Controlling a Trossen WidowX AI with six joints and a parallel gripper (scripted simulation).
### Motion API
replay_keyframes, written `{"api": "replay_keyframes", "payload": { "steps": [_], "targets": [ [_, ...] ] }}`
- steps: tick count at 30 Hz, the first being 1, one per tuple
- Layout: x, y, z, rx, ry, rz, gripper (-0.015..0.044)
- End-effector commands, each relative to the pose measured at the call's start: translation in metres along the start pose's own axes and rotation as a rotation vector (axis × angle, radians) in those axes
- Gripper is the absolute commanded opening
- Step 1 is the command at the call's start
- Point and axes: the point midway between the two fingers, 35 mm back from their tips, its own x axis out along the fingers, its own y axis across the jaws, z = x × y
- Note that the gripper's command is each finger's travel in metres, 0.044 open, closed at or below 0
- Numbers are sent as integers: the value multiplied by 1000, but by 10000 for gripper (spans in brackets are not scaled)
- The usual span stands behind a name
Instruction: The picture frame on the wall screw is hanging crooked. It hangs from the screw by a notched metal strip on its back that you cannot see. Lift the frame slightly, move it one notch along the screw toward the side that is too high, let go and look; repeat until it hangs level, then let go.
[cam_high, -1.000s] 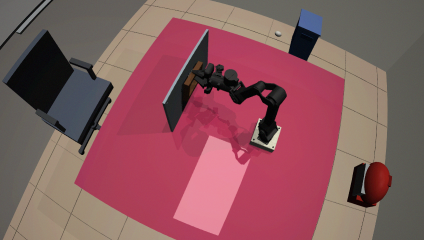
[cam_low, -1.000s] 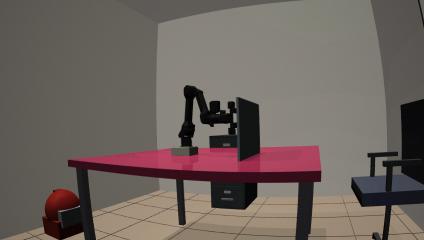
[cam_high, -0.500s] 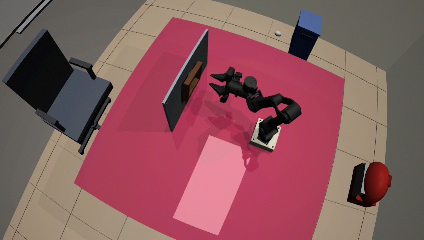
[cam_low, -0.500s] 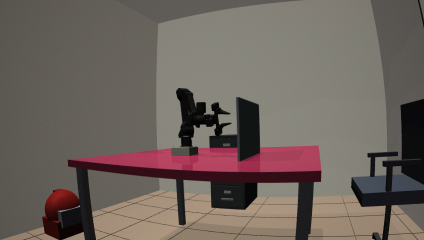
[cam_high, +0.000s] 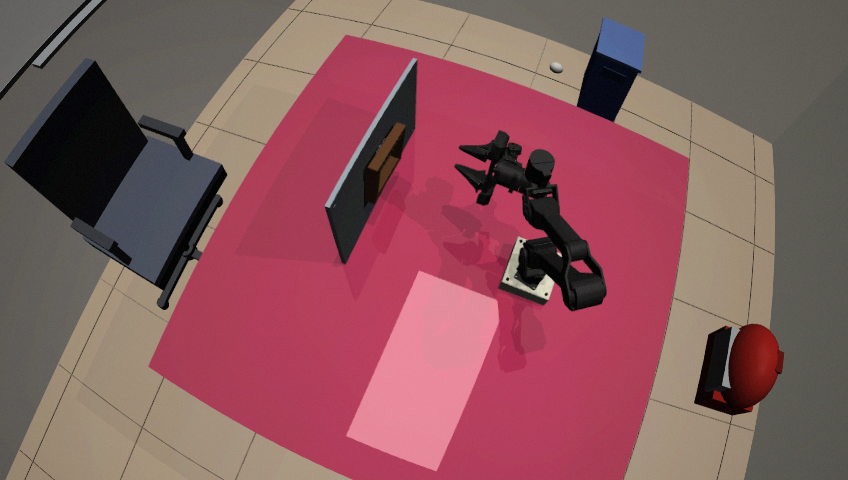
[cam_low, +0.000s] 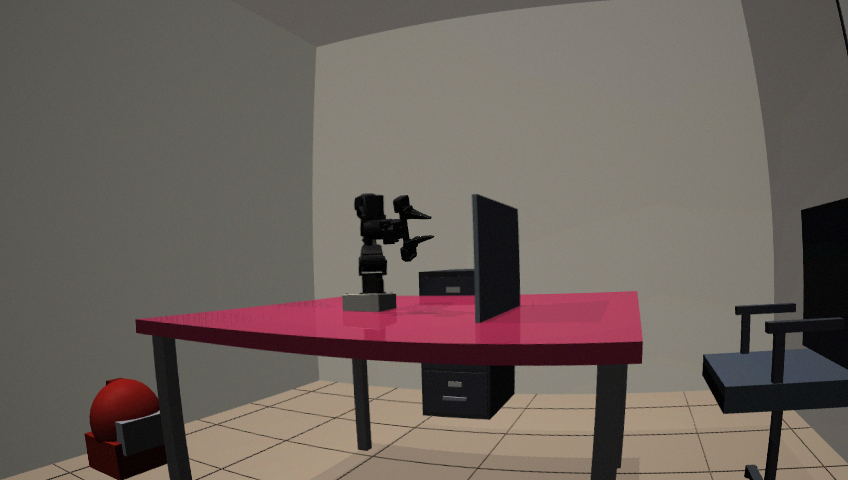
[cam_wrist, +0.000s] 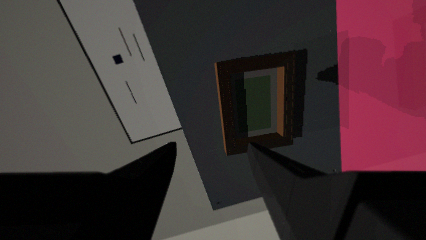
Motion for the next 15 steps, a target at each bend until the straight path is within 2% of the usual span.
{"api": "replay_keyframes", "payload": {
  "steps": [1,15],
  "targets": [
    [-25,5,-8,-2,7,4,260],
    [-29,5,-9,-1,8,5,260]
  ]
}}
